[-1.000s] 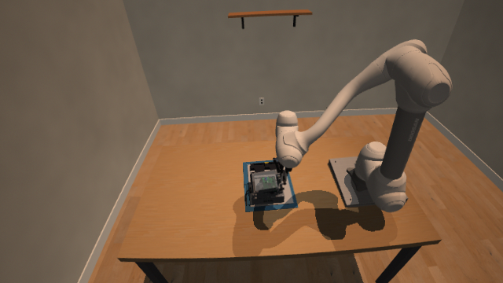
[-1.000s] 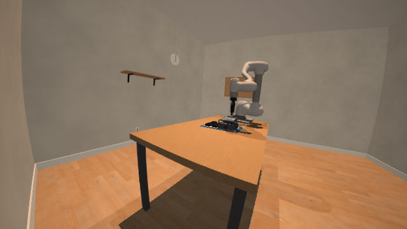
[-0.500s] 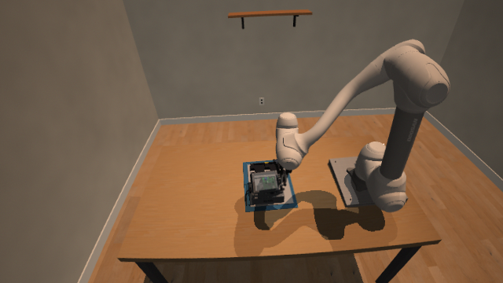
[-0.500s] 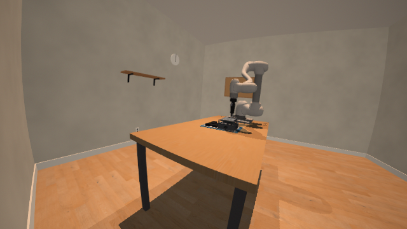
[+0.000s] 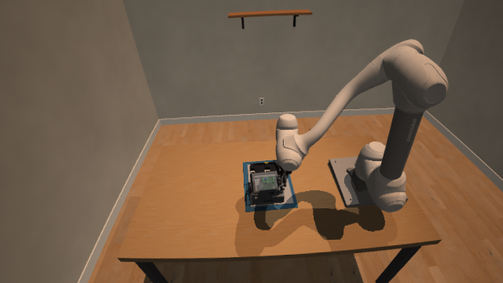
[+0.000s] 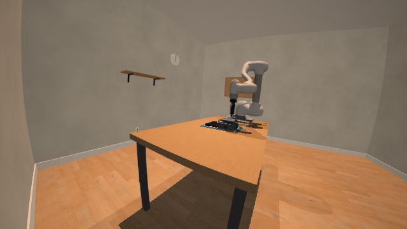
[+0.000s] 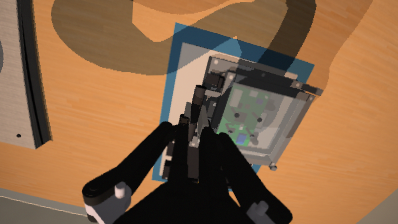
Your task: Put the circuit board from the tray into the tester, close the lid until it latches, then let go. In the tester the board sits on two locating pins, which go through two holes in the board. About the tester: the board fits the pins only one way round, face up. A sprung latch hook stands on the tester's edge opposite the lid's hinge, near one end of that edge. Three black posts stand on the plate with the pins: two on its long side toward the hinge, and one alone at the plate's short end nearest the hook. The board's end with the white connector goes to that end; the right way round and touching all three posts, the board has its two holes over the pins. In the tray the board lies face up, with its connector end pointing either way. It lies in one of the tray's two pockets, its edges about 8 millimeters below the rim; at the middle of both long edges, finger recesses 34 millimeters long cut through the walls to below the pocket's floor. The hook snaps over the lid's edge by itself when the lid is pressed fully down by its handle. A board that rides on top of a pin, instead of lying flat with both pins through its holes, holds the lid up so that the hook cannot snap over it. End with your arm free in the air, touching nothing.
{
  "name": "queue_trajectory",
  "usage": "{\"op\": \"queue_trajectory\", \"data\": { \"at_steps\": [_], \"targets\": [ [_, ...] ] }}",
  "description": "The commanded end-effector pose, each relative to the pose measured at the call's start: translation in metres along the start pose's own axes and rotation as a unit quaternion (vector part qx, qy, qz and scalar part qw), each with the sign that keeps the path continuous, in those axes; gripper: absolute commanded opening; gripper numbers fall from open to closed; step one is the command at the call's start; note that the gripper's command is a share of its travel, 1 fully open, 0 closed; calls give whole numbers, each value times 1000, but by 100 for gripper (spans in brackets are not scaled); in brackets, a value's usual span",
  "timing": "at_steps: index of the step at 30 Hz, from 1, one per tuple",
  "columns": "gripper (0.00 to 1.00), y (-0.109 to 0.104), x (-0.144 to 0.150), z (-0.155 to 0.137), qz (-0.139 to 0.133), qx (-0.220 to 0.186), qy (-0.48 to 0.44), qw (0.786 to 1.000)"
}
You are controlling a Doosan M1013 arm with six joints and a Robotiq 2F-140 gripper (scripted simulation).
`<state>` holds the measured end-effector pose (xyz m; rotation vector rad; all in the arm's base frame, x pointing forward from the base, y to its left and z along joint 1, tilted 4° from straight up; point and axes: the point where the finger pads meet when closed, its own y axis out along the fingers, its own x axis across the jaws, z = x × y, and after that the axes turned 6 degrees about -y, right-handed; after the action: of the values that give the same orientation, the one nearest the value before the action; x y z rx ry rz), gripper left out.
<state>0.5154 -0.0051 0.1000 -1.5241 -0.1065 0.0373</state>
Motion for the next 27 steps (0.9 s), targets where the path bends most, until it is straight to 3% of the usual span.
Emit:
{"op": "queue_trajectory", "data": {
  "at_steps": [1, 27],
  "targets": [
    [0, 1, 0, 0, 0, 0, 0, 1000],
    [0, 4, 0, 0, 0, 0, 0, 1000]
  ]
}}
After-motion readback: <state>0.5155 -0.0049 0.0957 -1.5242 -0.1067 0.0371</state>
